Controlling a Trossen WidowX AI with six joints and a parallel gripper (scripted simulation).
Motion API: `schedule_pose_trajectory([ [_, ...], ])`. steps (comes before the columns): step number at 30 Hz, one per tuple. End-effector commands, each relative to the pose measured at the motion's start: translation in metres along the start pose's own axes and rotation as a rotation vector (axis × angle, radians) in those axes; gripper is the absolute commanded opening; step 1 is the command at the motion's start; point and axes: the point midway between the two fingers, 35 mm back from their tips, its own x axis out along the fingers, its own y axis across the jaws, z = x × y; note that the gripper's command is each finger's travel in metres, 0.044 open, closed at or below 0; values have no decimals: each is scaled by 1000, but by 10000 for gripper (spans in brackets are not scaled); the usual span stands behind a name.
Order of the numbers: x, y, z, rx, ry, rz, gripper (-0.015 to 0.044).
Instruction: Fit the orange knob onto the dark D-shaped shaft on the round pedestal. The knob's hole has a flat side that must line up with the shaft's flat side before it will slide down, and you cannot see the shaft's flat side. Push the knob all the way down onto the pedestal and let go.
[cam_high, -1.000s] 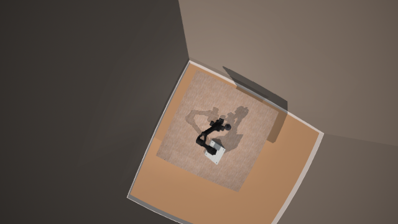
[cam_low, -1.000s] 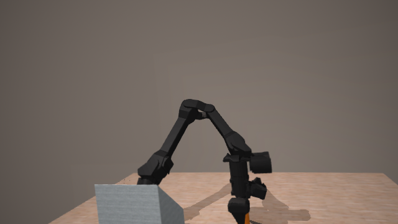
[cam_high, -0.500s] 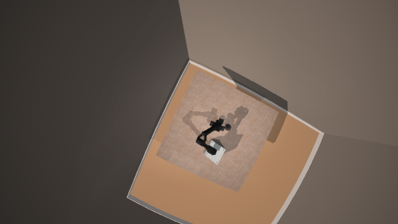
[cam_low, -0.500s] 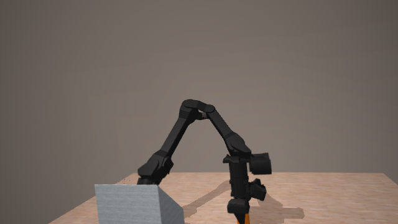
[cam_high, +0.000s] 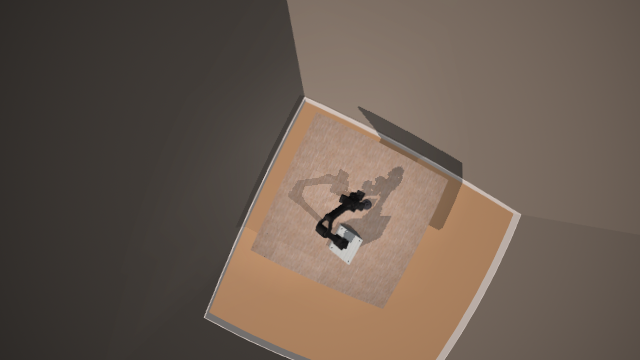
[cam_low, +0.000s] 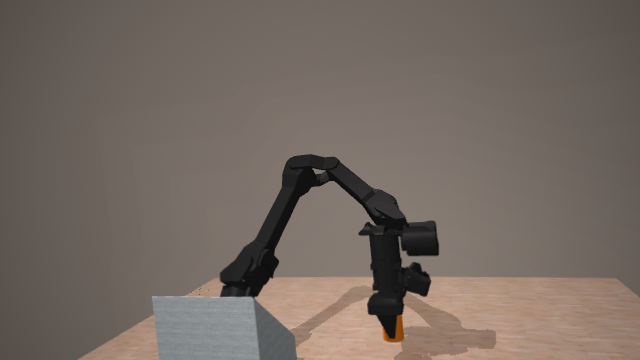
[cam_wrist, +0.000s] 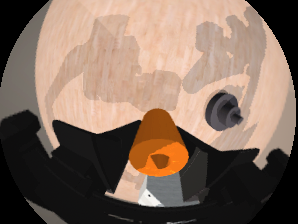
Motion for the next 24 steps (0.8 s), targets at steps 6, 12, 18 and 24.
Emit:
schedule_pose_trajectory([
  [6, -57, 2, -2, 11, 4, 3, 0],
  [12, -86, 6, -9, 19, 8, 12, 0],
  [18, -83, -4, -4, 19, 7, 10, 0],
  [24, -78, -20, 3, 19, 7, 9, 0],
])
